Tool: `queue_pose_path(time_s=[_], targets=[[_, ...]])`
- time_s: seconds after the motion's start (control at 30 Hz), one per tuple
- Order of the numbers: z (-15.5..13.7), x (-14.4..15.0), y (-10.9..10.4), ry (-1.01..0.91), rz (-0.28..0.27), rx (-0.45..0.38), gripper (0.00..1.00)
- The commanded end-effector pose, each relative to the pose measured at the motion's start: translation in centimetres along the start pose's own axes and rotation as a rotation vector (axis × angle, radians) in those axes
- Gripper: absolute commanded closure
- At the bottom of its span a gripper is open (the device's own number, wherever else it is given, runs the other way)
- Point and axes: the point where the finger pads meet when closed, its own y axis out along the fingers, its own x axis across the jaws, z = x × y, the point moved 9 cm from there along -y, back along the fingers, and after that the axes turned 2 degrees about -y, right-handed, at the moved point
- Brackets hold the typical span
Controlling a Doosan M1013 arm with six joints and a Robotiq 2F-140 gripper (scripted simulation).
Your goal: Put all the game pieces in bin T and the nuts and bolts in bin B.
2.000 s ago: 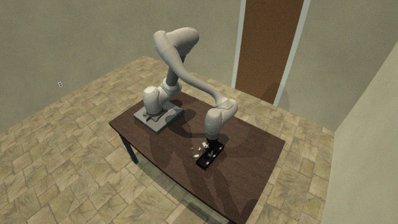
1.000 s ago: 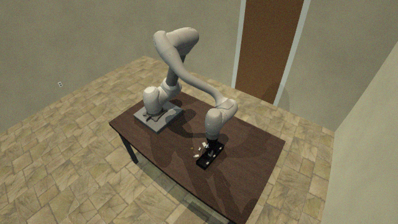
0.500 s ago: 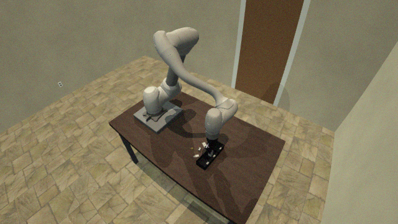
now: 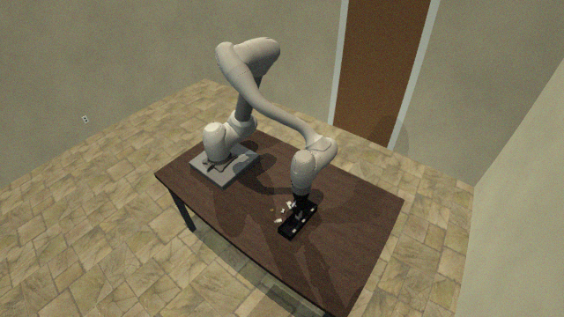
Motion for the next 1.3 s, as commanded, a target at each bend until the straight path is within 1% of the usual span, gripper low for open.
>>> queue_pose_path(time_s=[0.0, 0.13, 0.4, 0.47, 0.97, 1.03, 1.1, 1.17, 1.27], targets=[[0.0, 0.0, -0.3, 0.000, 0.000, 0.000, 0.95], [0.0, 0.0, -0.8, 0.000, 0.000, 0.000, 0.95], [0.0, 0.0, -4.0, 0.000, 0.000, 0.000, 0.95], [0.0, 0.0, -4.0, 0.000, 0.000, 0.000, 0.95], [-0.2, -7.5, -4.1, 0.000, 0.000, 0.000, 0.95], [-0.2, -7.5, -4.1, 0.000, 0.000, 0.000, 0.95], [-0.3, -8.4, -4.1, 0.000, 0.000, 0.000, 0.95], [-0.3, -8.4, -4.1, 0.000, 0.000, 0.000, 0.95], [-0.3, -8.4, -3.3, 0.000, 0.000, 0.000, 0.95]])
